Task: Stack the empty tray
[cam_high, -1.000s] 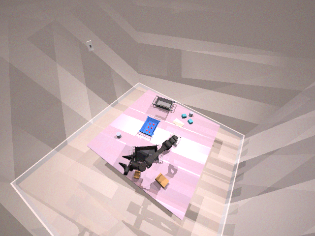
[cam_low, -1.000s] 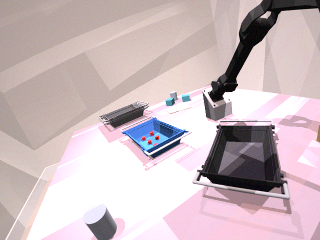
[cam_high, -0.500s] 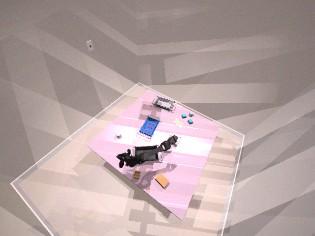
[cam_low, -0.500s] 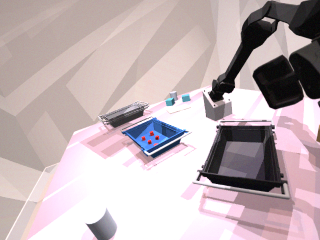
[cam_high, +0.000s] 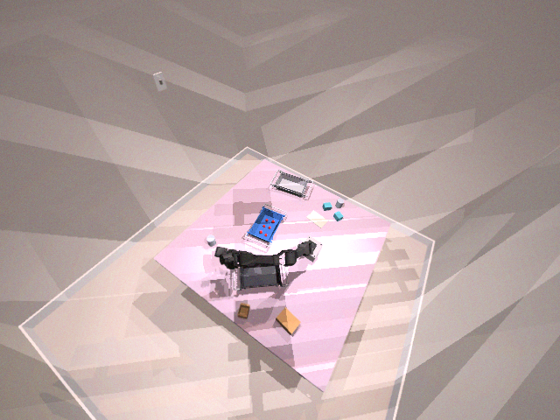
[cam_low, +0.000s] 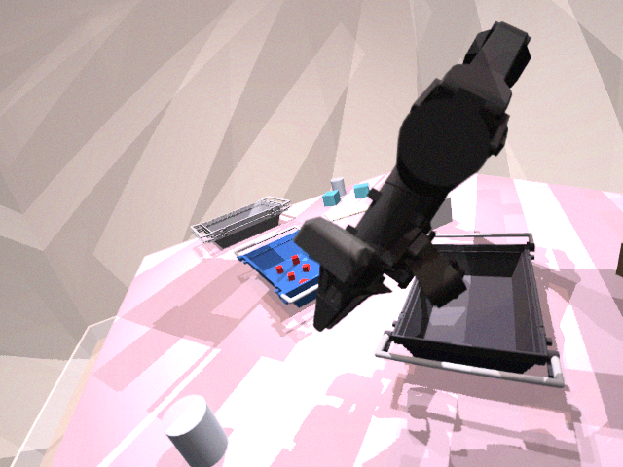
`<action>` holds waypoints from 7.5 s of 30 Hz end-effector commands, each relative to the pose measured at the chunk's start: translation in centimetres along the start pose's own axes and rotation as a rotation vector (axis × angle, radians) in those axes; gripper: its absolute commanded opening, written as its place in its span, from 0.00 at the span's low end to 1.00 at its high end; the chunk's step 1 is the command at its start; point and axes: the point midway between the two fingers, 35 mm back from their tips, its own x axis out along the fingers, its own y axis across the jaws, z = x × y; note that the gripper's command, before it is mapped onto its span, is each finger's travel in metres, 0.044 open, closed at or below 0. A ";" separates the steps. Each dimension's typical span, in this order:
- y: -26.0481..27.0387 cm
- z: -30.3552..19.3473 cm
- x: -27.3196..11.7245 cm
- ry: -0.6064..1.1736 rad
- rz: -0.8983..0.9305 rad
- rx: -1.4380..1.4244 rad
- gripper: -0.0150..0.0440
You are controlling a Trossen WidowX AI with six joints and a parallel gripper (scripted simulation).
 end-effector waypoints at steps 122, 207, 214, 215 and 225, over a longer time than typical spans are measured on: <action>21.0 -21.6 -0.1 0.324 0.918 1.828 0.39; 32.9 -35.6 7.1 0.316 0.914 1.814 0.39; 32.3 -36.0 6.4 0.317 0.913 1.814 0.39; 32.0 -36.3 6.0 0.317 0.913 1.814 0.39; 31.4 -37.2 5.0 0.316 0.917 1.825 0.39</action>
